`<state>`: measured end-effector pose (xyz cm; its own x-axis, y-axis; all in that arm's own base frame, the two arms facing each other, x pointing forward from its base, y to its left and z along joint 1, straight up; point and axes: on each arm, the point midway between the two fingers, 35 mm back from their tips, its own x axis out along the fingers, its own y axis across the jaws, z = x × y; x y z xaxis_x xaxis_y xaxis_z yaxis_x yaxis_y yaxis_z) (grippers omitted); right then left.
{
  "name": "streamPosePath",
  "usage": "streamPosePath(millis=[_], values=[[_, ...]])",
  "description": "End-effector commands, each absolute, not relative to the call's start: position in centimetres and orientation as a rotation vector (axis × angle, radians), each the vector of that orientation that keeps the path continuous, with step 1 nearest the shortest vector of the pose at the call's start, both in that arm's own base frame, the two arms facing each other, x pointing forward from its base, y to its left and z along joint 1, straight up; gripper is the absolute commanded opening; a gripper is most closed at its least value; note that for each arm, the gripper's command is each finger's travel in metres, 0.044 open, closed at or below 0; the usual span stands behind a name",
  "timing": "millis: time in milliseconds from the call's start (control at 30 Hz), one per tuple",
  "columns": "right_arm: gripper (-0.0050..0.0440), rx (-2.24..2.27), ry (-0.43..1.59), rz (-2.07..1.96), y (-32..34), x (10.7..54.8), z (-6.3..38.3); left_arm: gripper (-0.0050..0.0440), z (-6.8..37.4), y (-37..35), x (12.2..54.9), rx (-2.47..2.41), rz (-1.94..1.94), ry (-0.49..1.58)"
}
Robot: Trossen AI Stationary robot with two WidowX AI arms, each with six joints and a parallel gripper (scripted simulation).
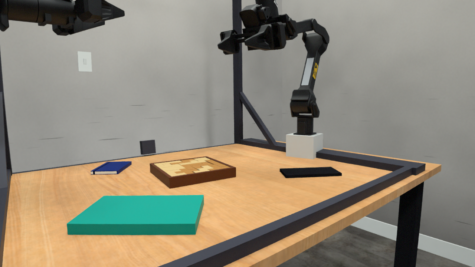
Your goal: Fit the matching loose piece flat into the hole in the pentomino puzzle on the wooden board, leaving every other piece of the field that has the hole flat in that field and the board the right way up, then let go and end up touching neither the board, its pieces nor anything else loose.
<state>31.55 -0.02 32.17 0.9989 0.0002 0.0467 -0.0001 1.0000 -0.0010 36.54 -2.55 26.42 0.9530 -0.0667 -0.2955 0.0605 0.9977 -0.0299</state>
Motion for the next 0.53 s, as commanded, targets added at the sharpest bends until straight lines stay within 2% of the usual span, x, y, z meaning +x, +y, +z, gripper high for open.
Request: streamPosePath(millis=[0, 267, 500], values=[[0.044, 0.002, -0.078, -0.001, 0.0, 31.5, 33.5, 0.0393, 28.3, -1.7, 35.2, -0.021, -0.049, 0.195], [0.044, 0.002, -0.077, -0.001, 0.0, 31.5, 33.5, 0.0393, 32.2, -0.1, 31.8, 0.001, -0.003, -0.034], [0.044, 0.0, -0.069, 0.0, 0.0, 31.4, 33.1, 0.0393, 32.7, 0.1, 31.3, 0.002, 0.003, -0.065]])
